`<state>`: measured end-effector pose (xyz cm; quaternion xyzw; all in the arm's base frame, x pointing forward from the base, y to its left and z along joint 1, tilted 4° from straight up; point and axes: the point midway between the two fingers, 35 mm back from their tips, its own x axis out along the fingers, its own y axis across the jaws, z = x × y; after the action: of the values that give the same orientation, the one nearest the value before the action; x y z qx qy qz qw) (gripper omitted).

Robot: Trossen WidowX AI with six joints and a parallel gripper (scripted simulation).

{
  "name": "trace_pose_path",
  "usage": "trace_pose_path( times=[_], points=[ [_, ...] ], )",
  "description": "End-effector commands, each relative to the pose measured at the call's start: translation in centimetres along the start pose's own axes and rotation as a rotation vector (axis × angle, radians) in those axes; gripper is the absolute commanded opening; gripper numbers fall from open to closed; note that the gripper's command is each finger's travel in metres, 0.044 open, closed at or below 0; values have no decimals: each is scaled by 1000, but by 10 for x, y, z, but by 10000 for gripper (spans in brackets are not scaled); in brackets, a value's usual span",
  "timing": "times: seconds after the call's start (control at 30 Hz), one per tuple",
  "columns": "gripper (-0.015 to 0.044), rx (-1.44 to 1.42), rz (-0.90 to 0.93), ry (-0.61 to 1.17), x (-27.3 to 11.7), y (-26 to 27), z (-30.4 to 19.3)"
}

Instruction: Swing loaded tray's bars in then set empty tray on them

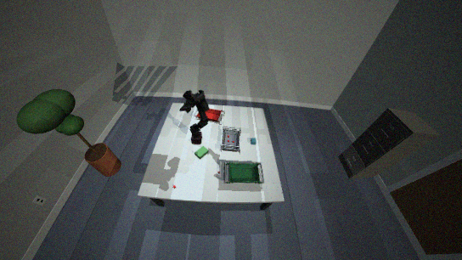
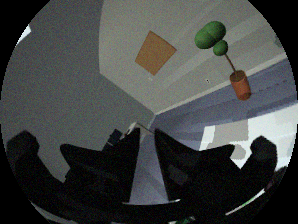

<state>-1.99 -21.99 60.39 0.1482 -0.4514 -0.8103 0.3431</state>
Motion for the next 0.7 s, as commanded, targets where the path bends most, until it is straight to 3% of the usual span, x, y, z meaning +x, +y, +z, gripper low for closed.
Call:
trace_pose_path(
  times=[0.0, 0.17, 0.43, 0.67],
  points=[
    [82, 0, 0, 0, 0, 0, 0],
    [82, 36, 7, -6, 1, -1, 7],
    [82, 390, 103, -130, 0, -14, 99],
    [82, 506, 180, -263, -7, -23, 146]
  ],
)
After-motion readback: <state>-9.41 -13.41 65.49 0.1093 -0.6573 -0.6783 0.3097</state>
